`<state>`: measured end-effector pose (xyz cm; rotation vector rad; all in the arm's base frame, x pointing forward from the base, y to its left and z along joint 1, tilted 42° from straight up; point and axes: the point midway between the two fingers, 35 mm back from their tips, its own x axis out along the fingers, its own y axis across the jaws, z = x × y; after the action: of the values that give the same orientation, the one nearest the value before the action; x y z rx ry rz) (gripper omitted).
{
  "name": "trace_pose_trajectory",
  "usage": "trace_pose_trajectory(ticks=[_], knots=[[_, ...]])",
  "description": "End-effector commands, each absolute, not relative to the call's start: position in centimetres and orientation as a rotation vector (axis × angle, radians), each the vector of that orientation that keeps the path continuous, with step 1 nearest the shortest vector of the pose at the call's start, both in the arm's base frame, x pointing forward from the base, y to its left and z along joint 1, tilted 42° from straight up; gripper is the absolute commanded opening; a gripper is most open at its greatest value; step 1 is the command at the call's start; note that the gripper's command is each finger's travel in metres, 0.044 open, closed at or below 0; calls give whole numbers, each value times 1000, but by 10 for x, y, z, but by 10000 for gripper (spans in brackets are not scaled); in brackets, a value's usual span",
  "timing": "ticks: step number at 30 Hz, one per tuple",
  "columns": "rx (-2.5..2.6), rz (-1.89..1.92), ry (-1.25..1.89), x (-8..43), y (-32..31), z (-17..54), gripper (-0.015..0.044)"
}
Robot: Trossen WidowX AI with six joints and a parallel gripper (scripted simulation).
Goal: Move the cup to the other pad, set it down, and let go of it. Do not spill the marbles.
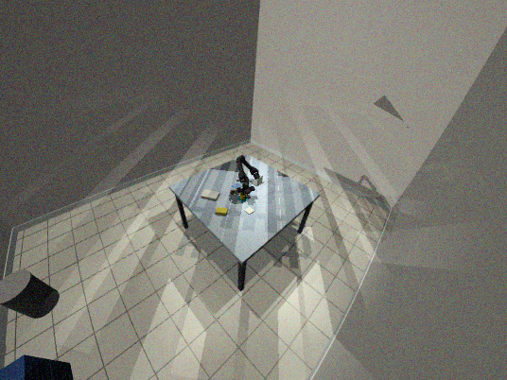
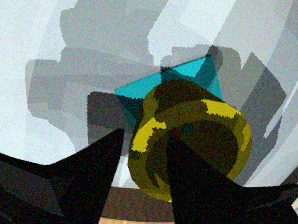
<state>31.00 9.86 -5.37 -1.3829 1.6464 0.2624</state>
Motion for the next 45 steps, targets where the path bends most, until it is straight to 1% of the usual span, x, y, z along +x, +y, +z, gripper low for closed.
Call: trace_pose_trajectory(ticks=[1,28,39,45], knots=[[-1377,262,1641,311,104,-49,147],[-1382,264,1647,304,128,-19,147],[-1390,265,1652,304,128,-20,435],[-1387,266,1650,303,141,-5,440]])
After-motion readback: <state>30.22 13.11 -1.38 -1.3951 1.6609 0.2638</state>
